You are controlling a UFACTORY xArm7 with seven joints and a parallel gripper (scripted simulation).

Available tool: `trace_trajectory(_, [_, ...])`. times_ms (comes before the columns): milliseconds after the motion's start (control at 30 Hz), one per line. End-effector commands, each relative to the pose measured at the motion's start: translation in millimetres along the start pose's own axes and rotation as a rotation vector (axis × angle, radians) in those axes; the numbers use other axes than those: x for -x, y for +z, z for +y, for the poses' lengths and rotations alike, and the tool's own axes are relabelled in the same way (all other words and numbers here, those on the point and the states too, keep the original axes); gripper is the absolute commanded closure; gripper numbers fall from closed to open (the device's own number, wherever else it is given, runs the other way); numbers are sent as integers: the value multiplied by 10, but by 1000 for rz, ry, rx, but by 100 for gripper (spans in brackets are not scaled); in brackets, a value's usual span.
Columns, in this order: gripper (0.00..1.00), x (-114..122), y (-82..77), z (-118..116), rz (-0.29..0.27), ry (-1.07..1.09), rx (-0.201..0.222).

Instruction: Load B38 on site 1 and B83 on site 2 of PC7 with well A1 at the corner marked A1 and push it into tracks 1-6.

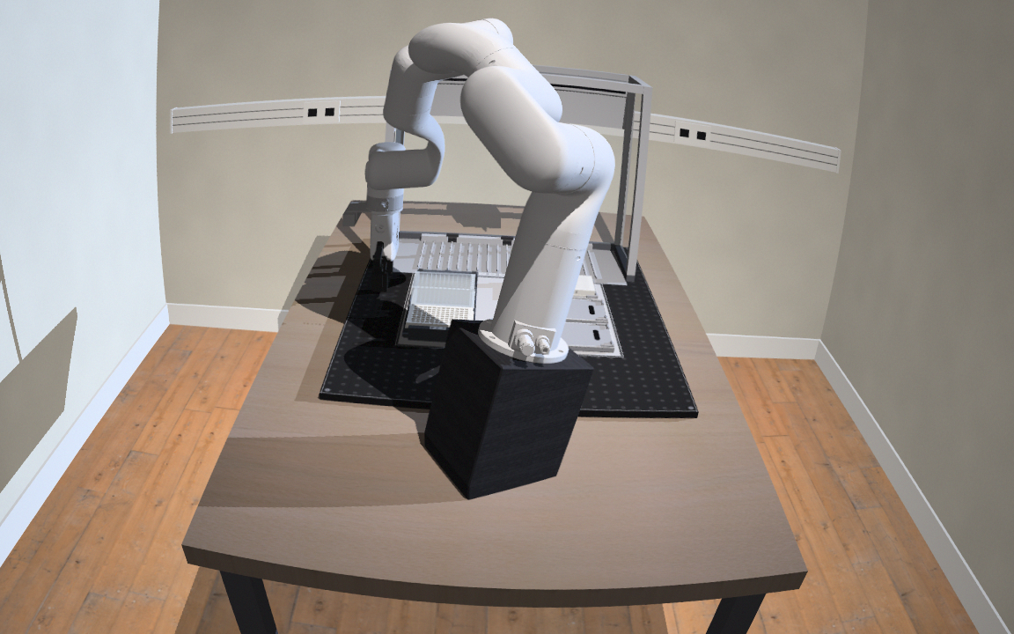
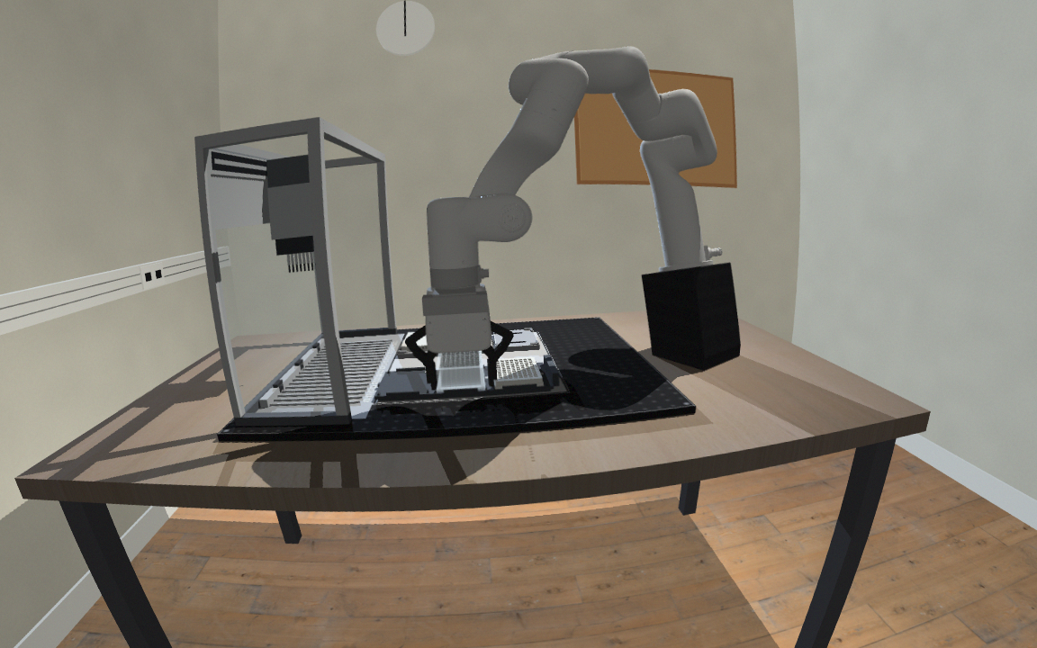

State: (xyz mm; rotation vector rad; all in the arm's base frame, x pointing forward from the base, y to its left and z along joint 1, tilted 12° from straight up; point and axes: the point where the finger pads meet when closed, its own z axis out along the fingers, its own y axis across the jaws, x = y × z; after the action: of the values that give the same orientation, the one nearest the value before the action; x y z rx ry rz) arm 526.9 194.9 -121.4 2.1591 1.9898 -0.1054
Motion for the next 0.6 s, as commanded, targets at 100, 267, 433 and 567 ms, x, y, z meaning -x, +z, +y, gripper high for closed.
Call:
trace_trajectory(100, [0,-9,-130,14,2,0,4])
trace_trajectory(267, [0,-9,-213,14,2,0,3])
trace_trajectory(433, [0,-9,-296,13,2,0,3])
trace_trajectory(567, [0,-9,-346,13,2,0,3])
